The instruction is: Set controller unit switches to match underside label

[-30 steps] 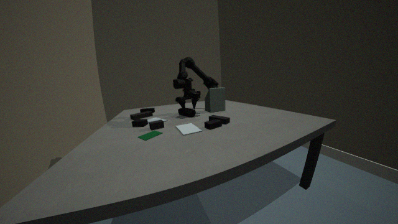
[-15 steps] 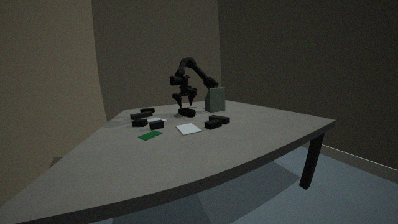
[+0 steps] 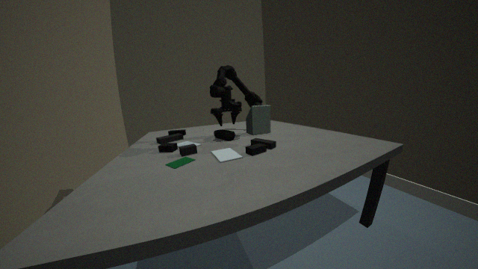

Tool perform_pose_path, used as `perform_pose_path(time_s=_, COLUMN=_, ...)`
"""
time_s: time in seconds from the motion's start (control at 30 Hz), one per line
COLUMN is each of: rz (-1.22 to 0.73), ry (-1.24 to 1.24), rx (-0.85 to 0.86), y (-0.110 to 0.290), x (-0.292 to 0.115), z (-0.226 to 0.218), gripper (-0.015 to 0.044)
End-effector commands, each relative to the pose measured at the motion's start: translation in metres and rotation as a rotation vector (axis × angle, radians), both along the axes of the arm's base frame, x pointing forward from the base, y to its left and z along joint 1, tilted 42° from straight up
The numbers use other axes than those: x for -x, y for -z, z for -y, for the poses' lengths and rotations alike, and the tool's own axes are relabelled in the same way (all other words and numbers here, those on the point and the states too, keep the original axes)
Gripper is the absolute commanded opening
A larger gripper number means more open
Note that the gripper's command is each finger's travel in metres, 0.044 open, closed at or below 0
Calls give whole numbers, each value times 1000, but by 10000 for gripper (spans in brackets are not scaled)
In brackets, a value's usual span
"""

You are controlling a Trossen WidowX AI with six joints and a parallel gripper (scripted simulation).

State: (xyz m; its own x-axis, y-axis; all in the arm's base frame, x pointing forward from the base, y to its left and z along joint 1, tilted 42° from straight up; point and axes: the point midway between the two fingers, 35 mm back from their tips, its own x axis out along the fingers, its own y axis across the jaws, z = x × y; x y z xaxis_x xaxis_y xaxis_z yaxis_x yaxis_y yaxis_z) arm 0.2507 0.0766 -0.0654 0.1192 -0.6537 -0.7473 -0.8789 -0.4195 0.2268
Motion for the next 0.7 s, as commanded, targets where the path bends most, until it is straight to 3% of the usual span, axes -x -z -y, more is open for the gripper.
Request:
perform_pose_path(time_s=0.0, rz=4, ry=22, rx=6, y=4, x=7, z=-6, gripper=440)
perform_pose_path(time_s=0.67, rz=4, ry=24, rx=2, y=27, x=2, z=13, gripper=440)
